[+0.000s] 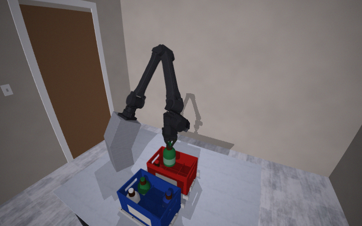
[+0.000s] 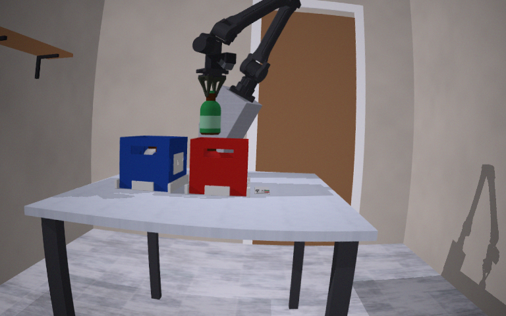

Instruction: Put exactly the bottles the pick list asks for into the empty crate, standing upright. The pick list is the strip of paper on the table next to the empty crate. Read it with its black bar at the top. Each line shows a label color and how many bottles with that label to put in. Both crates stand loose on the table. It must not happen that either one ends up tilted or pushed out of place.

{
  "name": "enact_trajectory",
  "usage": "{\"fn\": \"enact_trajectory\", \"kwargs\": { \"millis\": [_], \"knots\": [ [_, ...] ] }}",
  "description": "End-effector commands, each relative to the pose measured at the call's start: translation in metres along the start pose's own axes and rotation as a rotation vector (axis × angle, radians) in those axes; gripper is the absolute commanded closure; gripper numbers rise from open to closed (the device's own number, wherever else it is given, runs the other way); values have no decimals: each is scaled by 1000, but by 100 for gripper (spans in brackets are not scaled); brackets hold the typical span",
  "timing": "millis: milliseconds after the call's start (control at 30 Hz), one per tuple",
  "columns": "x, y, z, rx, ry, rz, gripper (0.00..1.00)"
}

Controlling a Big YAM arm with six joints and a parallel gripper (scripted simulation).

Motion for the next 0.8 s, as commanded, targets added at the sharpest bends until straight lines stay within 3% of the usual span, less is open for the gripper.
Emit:
{"fn": "enact_trajectory", "kwargs": {
  "millis": [0,767],
  "knots": [
    [16,-4,-18,28,-35,51,100],
    [12,-3,-14,23,-31,46,100]
  ]
}}
Point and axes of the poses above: the point where the finger pads meet when closed, its own x axis back along the fingers, its own y axis across the jaws, z = x × y, the point moved 9 cm from there along x, back along the fingers, and after that the axes turned 11 degrees about -x, right-handed, at the moved point
